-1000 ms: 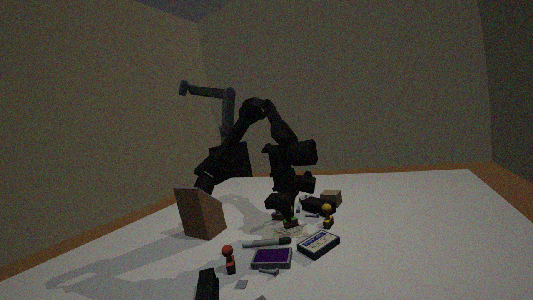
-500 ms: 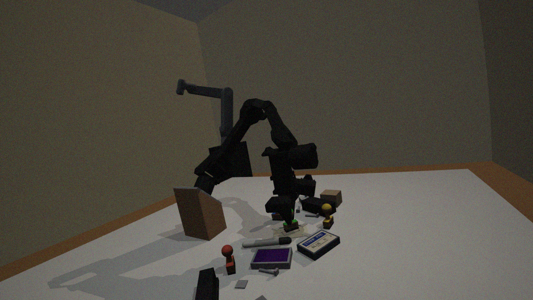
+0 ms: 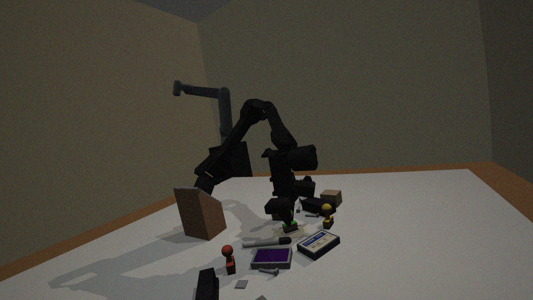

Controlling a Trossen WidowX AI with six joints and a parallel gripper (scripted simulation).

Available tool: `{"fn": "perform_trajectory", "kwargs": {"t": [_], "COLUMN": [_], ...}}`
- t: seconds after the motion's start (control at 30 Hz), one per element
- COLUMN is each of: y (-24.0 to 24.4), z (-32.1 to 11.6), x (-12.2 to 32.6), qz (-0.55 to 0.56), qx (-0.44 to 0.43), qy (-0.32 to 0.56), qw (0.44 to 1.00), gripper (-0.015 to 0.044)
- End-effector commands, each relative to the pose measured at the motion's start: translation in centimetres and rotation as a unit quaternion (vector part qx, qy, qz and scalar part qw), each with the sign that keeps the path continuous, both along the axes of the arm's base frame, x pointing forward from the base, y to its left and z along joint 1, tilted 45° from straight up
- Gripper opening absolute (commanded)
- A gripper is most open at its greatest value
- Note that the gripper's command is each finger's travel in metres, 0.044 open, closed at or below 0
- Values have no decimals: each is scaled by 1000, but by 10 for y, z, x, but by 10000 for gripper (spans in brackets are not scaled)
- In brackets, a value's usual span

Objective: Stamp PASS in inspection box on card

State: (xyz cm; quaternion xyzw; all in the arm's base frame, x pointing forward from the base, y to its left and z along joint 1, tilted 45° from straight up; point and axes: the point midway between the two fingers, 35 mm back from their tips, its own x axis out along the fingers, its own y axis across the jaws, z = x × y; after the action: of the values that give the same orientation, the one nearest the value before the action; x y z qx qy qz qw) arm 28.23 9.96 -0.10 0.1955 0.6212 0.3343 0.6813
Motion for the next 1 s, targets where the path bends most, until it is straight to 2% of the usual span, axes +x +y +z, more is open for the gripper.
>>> {"fn": "perform_trajectory", "kwargs": {"t": [0.0,0.97], "y": [1,4], "z": [-1,-4], "x": [-1,-1], "qz": [-1,-1], "qx": [2,2], "qy": [3,3], "qw": [1000,1000], "gripper": [0,0]}}
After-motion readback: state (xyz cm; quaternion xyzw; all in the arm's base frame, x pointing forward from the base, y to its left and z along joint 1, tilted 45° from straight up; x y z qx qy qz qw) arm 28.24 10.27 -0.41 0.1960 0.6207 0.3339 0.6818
